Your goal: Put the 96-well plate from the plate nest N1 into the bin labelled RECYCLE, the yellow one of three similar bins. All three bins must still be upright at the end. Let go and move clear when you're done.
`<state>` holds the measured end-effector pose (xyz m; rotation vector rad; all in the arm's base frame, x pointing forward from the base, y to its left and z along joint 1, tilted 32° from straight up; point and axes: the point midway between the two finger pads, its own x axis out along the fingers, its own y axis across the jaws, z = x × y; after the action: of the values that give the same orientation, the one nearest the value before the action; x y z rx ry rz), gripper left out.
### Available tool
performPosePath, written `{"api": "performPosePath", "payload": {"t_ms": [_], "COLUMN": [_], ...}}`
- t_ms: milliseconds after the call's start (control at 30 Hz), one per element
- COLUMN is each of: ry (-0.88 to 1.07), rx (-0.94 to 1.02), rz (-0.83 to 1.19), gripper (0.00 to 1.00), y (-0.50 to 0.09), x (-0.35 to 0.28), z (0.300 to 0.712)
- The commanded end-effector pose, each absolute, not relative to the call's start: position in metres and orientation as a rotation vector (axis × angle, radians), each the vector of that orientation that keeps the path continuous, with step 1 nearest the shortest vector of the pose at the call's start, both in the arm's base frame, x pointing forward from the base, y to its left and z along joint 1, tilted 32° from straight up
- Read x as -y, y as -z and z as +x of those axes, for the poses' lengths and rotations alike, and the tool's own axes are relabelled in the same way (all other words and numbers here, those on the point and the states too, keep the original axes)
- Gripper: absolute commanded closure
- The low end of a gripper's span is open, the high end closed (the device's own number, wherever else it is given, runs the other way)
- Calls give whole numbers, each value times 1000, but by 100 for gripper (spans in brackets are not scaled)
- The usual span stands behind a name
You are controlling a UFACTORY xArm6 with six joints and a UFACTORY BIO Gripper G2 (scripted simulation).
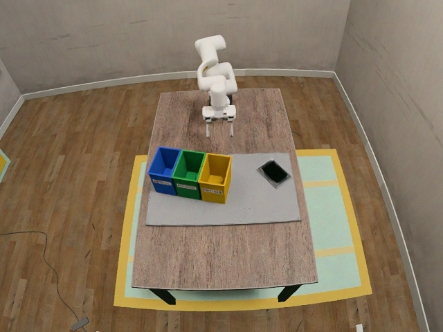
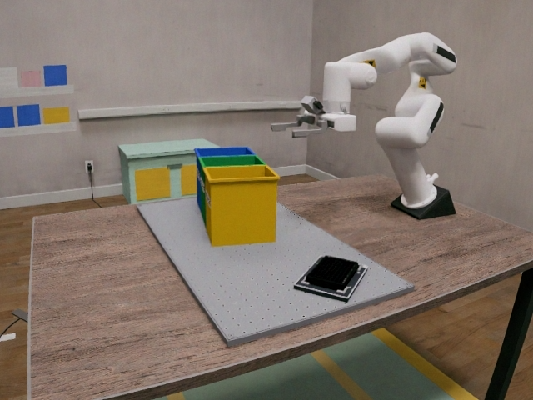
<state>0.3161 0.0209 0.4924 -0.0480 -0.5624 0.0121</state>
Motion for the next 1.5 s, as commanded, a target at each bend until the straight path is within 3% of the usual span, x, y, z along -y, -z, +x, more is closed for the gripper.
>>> {"api": "performPosePath", "payload": {"t_ms": [0,600,1467], "ry": [-102,-614,-614], "rx": [564,534,534], "rz": [-74,-221,-219], "gripper": [63,63,63], "y": [-492,-481,-464], "x": [-34,-111,-222], "z": [319,338,365]}}
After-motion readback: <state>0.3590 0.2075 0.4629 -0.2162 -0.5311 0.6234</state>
